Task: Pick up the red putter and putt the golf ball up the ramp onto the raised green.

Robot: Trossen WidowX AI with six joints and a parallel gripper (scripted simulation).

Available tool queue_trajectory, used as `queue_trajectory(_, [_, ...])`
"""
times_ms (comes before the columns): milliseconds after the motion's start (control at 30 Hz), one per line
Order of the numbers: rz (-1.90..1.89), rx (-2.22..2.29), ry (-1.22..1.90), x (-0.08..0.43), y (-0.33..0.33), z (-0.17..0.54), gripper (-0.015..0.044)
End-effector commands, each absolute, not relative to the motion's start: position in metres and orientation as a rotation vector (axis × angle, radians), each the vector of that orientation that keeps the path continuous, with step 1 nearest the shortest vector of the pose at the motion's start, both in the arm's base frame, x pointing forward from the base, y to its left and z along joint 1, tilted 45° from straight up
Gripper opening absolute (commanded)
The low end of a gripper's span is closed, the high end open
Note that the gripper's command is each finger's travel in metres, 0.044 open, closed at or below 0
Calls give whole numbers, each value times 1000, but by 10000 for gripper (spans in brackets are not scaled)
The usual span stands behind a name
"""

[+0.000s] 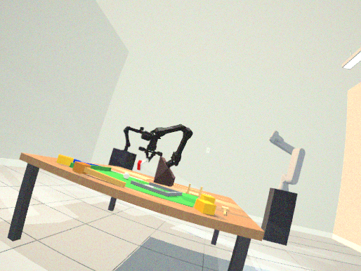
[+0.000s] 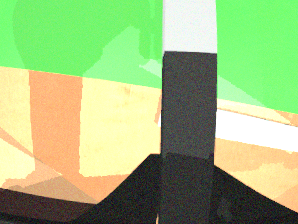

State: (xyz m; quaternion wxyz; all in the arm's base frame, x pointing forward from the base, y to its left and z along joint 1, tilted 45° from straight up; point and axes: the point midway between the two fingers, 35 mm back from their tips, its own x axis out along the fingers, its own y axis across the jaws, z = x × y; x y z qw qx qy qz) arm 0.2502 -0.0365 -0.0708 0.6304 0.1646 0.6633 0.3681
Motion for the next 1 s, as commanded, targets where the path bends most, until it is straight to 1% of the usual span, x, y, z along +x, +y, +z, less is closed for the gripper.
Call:
queue_trajectory(0, [694, 510, 1617, 239, -61, -93, 0])
queue_trajectory(167, [560, 630, 1697, 224, -80, -112, 0])
queue_trajectory(400, [555, 635, 1699, 224, -81, -113, 0])
queue_trajectory(733, [556, 636, 1699, 217, -54, -141, 0])
queue_trajectory(967, [556, 636, 1699, 216, -51, -144, 0])
